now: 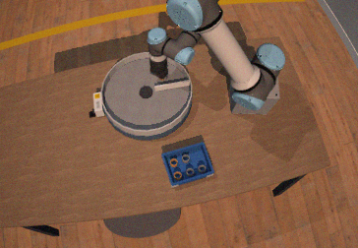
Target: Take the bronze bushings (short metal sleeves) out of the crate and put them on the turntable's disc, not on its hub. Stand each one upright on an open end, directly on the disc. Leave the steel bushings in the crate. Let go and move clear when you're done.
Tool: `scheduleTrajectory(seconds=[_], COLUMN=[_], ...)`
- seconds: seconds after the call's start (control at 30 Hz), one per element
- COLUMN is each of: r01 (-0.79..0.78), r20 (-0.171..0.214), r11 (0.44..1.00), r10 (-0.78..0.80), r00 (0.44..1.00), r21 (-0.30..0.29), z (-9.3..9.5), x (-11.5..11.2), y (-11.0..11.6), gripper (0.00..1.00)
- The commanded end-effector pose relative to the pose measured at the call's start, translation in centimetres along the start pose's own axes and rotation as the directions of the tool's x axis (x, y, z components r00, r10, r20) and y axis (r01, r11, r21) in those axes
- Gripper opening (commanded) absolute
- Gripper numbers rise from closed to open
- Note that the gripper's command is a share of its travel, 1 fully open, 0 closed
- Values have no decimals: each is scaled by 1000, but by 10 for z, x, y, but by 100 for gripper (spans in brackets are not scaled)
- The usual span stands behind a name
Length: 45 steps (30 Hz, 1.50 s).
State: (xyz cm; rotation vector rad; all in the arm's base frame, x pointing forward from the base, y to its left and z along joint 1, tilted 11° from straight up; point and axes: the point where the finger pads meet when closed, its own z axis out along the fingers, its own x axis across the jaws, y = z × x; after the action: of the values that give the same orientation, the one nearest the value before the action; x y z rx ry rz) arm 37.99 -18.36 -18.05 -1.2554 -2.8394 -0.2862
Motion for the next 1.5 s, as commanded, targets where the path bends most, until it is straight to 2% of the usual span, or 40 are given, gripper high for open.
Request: scheduleTrajectory(seconds=[0.0, 1.47], r01=[2, 2], r20=[2, 2], r11=[1000, 1000], r10=[-2, -2], r00=[1000, 1000], r21=[-1, -1], z=[0, 5], x=[-1, -1], y=[1, 1], gripper=[0, 0])
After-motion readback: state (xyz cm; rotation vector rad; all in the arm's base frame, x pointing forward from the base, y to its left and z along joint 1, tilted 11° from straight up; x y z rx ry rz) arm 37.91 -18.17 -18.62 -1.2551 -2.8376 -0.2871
